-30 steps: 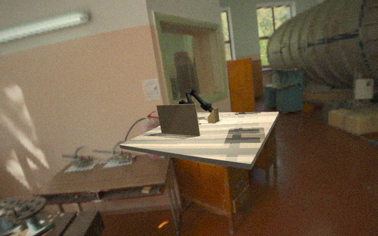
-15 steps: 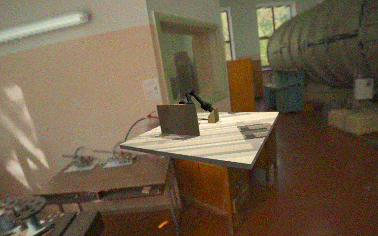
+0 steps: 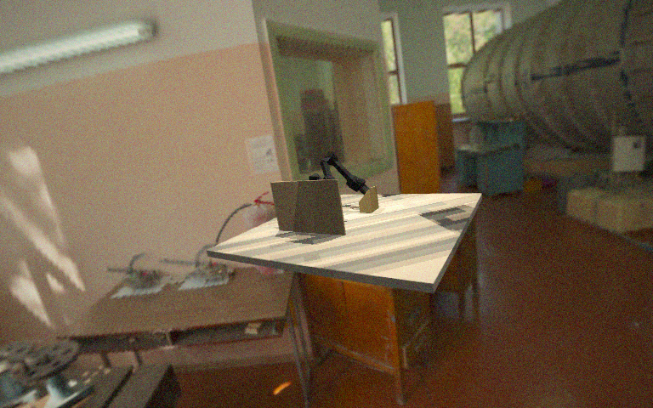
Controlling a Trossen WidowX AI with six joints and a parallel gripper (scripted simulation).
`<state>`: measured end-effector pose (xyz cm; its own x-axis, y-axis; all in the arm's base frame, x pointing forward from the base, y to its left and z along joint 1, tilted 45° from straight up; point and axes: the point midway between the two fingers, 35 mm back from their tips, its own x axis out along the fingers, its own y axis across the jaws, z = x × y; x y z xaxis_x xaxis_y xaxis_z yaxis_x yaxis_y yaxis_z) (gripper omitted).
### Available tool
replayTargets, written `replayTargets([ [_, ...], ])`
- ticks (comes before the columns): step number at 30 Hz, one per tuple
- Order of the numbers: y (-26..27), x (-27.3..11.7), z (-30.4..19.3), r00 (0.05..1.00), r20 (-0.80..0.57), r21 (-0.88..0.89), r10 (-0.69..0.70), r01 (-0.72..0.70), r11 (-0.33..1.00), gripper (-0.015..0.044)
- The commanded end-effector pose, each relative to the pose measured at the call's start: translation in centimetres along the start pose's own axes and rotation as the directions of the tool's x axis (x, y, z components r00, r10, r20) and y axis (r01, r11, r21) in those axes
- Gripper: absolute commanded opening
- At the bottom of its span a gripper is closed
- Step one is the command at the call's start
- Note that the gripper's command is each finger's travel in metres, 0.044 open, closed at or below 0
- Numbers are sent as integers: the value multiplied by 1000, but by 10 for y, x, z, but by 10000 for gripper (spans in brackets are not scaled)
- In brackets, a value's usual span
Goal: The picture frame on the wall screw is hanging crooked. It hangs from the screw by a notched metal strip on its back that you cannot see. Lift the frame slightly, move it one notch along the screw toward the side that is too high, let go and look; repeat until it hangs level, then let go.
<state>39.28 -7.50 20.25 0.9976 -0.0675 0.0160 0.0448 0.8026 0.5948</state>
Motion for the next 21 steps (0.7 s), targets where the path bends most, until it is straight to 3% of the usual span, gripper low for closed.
replayTargets([
  [1,0,0,0,1000,0,5,0,0,1000,0],
  [21,-1,0,0,1000,-1,115,0,0,993,0],
])
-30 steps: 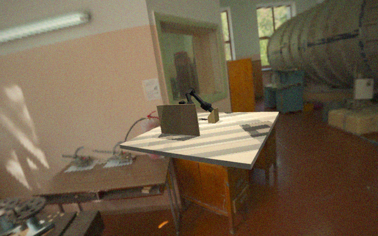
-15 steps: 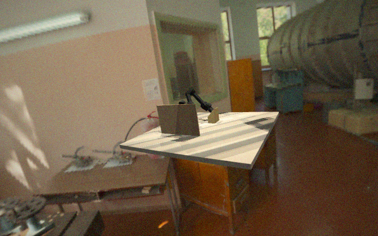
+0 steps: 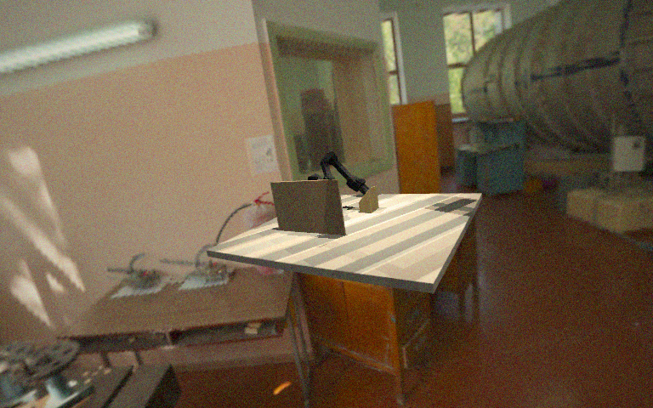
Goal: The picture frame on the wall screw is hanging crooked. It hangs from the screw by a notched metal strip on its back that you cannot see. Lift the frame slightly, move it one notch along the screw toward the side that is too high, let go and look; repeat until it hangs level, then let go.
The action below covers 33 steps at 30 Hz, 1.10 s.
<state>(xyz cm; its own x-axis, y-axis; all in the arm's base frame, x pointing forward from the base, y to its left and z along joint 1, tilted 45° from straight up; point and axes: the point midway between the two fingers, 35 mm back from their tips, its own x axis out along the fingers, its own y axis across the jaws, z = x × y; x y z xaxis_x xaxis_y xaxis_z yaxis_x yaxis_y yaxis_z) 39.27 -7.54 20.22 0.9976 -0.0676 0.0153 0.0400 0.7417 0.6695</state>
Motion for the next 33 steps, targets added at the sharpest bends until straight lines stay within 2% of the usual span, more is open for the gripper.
replayTargets([
  [1,0,0,0,1000,-1,19,0,0,1000,0],
  [10,0,0,0,1000,-2,66,0,0,998,0],
  [20,0,0,0,1000,-1,51,0,0,999,260],
  [25,0,-6,2,1000,-1,42,1,-1,999,260],
  [33,-2,-79,5,1000,-5,-64,8,-8,998,260],
])
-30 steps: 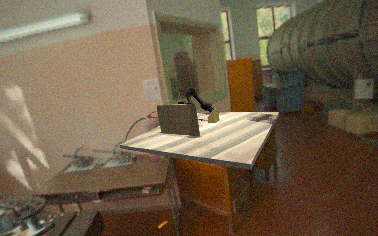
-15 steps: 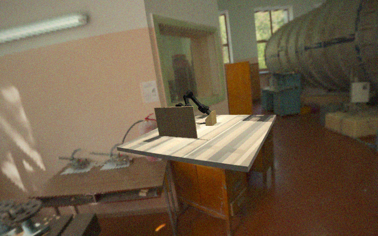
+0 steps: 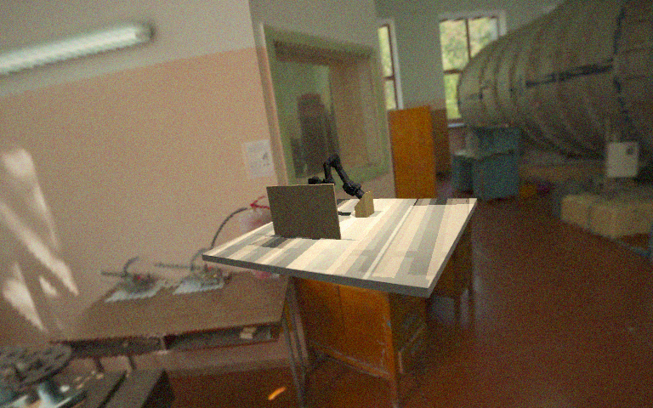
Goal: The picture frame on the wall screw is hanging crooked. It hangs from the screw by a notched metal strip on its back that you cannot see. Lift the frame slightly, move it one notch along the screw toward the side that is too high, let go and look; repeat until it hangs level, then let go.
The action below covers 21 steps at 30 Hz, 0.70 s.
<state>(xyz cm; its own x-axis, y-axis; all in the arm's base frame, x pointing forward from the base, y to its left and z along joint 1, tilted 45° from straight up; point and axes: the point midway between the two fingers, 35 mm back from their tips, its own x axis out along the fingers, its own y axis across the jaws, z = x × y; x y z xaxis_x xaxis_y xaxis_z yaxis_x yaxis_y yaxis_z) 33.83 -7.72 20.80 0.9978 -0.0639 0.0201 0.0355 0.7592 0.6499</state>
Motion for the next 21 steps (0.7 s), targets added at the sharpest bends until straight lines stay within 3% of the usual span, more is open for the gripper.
replayTargets([
  [1,-3,-34,-6,1000,-7,-52,3,-4,999,260],
  [8,-2,-41,-5,1000,-3,-65,2,-2,998,260],
  [21,22,-104,-3,1000,-16,-252,-9,5,968,260],
])
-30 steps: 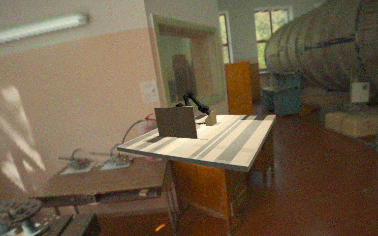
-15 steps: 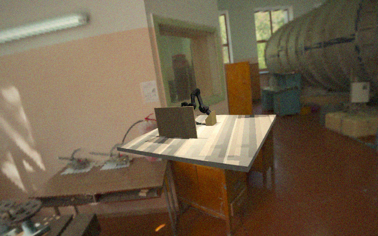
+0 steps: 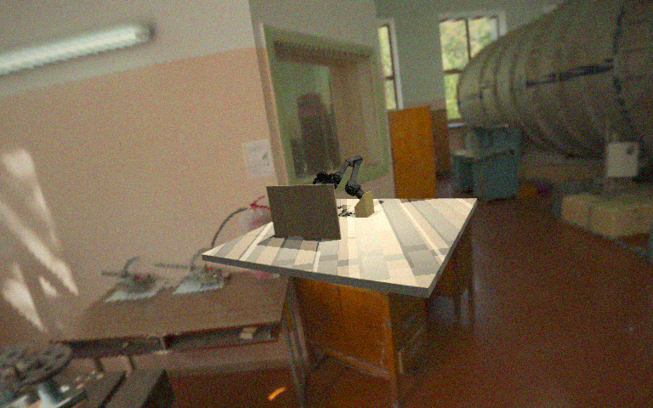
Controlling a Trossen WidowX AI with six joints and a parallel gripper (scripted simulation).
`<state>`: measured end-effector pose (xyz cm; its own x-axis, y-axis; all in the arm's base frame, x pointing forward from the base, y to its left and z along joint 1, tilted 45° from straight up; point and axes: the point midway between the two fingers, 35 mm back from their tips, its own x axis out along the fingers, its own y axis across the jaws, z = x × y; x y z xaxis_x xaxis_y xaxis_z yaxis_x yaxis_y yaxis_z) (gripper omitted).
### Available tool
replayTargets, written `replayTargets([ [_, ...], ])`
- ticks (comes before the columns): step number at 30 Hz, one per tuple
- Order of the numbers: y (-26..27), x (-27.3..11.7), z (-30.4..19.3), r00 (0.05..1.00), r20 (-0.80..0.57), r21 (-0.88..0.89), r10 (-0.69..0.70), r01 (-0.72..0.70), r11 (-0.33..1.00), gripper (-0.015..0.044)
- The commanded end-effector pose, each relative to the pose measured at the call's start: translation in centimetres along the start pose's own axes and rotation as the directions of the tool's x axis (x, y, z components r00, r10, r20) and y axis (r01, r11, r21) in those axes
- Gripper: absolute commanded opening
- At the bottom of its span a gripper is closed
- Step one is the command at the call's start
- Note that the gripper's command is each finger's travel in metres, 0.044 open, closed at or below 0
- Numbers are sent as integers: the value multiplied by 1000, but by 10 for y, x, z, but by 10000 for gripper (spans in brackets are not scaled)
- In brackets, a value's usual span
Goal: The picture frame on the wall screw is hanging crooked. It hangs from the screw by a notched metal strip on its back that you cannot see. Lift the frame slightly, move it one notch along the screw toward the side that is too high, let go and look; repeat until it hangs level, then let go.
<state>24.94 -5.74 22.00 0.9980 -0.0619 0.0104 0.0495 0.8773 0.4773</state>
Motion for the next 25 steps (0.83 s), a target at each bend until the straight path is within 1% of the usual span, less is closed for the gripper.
replayTargets([
  [1,4,-19,-5,1000,-9,-59,-3,3,998,260],
  [9,15,-53,-15,1000,-1,-137,6,-6,990,260],
  [12,14,-49,-12,1000,3,-127,6,-6,992,260],
  [25,15,-53,-16,1000,-1,-139,7,-7,990,260],
])
